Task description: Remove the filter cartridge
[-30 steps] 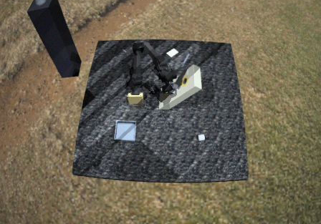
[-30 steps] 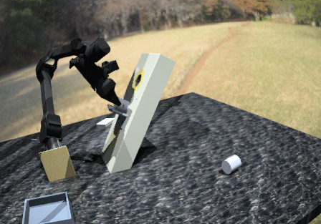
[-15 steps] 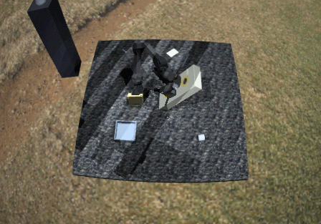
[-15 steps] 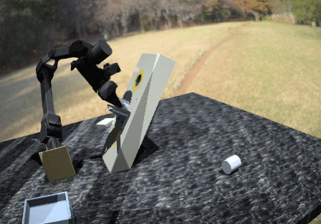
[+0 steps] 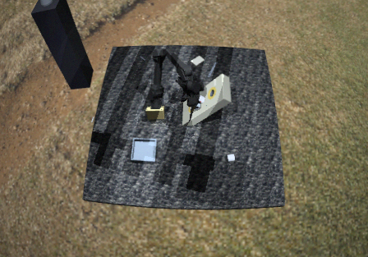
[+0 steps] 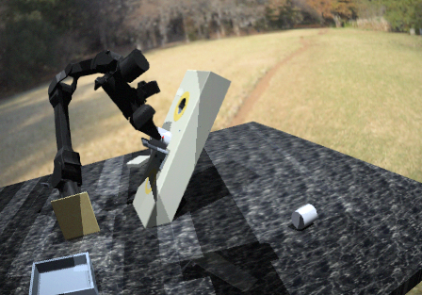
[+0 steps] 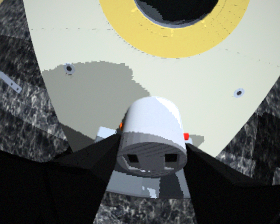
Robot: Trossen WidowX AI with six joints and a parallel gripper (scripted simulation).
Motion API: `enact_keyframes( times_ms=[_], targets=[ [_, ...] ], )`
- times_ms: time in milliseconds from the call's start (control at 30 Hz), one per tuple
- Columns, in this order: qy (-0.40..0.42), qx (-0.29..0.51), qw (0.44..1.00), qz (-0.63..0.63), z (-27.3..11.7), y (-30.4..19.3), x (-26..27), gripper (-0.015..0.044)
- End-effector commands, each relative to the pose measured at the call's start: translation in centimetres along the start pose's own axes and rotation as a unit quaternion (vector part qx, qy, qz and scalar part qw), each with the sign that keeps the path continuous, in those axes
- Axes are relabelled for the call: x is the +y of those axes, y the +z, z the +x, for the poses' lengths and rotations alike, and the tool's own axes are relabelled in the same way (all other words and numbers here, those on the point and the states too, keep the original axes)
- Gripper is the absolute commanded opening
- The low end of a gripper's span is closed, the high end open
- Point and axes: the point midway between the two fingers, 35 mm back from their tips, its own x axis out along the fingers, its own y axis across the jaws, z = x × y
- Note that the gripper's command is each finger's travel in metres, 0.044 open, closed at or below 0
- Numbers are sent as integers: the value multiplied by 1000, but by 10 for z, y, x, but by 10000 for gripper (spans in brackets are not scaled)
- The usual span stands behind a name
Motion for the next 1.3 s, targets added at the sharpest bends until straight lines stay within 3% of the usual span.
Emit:
enact_keyframes(
  times_ms=[0,167,767,1267],
  targets=[
    [-1,-7,1000,-7,-7,15,1,0],
    [-2,-7,1000,-4,-15,18,0,0],
    [-2,-13,1000,18,-99,20,-1,0],
    [-4,-7,1000,-3,-89,22,-77,0]
  ],
)
